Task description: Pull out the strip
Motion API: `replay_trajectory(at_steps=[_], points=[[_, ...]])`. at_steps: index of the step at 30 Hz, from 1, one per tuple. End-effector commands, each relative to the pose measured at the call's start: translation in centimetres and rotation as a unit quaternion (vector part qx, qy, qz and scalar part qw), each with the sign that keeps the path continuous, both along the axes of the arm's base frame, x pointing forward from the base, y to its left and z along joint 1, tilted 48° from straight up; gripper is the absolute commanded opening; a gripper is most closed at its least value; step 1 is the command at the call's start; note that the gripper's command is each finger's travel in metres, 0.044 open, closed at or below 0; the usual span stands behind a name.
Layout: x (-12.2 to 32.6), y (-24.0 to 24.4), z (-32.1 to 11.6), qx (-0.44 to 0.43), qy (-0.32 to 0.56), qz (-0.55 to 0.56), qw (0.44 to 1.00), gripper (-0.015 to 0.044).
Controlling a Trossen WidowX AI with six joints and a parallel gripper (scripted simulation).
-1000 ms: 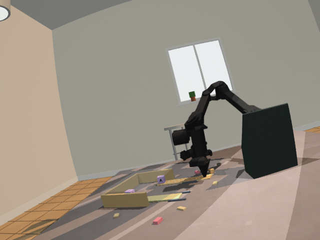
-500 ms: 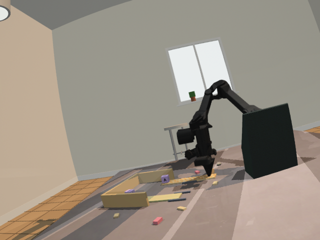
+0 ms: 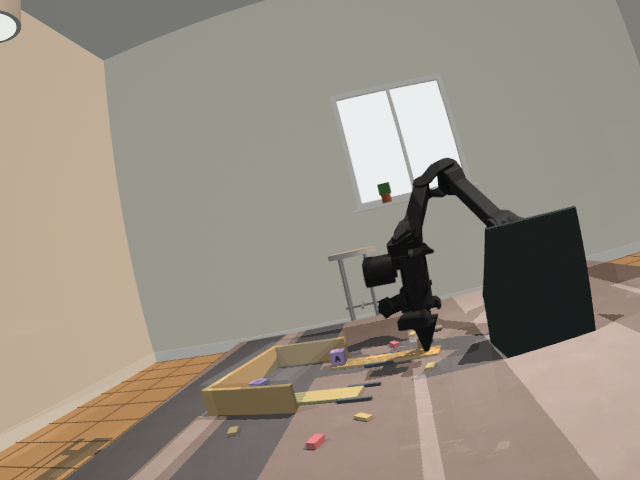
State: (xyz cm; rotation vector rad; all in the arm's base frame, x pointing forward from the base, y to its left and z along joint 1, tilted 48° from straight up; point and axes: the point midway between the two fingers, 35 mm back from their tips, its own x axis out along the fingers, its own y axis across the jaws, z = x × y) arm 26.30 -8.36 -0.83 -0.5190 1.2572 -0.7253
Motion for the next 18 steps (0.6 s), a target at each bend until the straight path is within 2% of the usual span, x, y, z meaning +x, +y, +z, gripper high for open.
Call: replay_trajectory(at_steps=[1,18], points=[[-1.6,-0.4,-0.6,-0.001,0.015,-0.007,1.000,0.0000],[-3.7,-0.3,-1.0,-0.001,0.016,-0.007,1.000,0.0000]])
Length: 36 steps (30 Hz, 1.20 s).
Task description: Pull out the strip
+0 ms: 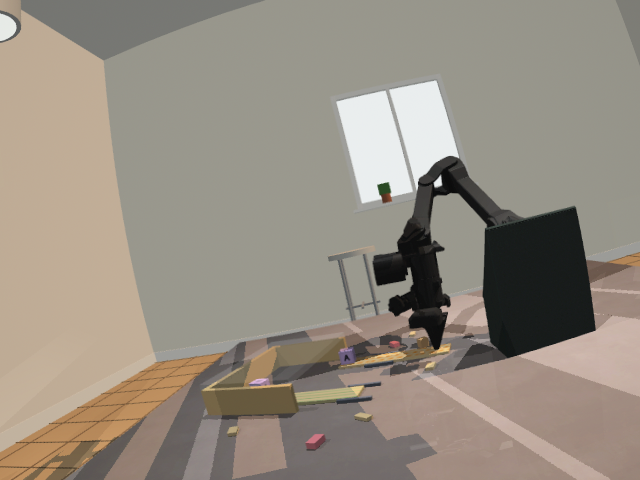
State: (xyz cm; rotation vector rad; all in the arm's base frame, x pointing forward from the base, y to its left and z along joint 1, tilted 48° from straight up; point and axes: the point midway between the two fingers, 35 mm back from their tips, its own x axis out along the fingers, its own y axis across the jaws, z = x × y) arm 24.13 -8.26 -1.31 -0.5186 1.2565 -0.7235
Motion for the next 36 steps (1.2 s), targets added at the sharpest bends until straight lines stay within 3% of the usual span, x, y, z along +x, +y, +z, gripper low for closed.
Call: replay_trajectory(at_steps=[1,36], points=[[-1.6,-0.4,-0.5,-0.002,0.016,-0.007,1.000,0.0000],[-3.6,-0.3,-0.9,-0.002,0.017,-0.007,1.000,0.0000]])
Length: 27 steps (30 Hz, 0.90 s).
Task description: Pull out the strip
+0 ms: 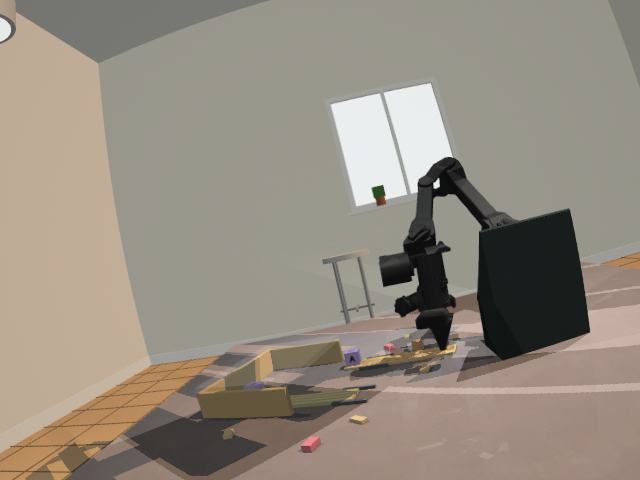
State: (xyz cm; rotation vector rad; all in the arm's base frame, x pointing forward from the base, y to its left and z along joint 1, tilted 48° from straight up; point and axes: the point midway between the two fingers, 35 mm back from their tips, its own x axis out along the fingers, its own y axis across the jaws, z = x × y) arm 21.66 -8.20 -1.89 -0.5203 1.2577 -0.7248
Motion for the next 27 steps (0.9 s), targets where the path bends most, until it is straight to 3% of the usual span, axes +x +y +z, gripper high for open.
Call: replay_trajectory(at_steps=[1,18,27], points=[[-1.2,-0.4,-0.4,-0.001,0.016,-0.007,1.000,0.0000],[-1.2,-0.4,-0.4,-0.001,0.016,-0.007,1.000,0.0000],[-0.3,3.1,2.8,0.000,0.015,-0.007,1.000,0.0000]])
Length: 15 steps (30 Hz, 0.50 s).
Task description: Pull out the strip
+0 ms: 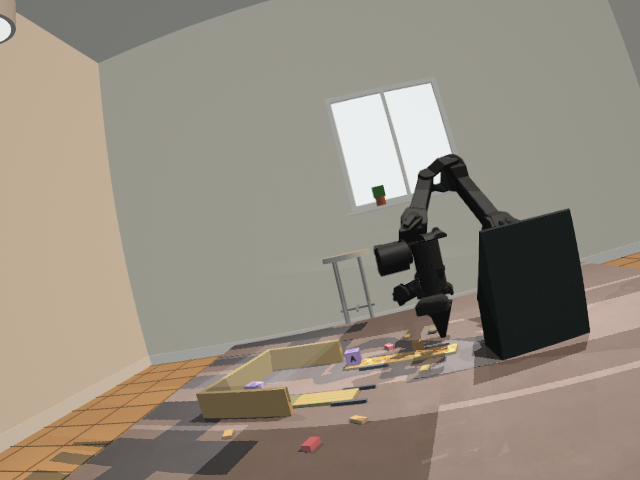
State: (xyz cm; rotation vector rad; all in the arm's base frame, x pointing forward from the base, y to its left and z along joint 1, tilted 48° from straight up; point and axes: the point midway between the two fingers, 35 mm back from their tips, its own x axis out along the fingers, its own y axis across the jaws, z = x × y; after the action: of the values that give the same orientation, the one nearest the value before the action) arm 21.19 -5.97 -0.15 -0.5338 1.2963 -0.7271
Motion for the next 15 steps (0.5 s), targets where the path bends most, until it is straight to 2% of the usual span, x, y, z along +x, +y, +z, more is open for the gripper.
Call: replay_trajectory(at_steps=[1,2,7,15], points=[[0.1,0.9,1.0,0.002,-0.004,-0.003,1.000,0.0000],[0.0,1.0,0.9,0.002,-0.004,-0.003,1.000,0.0000],[2.2,0.8,1.3,-0.007,0.057,0.053,0.997,0.0131],[4.8,0.9,2.2,-0.008,0.061,0.057,0.997,0.0341]])
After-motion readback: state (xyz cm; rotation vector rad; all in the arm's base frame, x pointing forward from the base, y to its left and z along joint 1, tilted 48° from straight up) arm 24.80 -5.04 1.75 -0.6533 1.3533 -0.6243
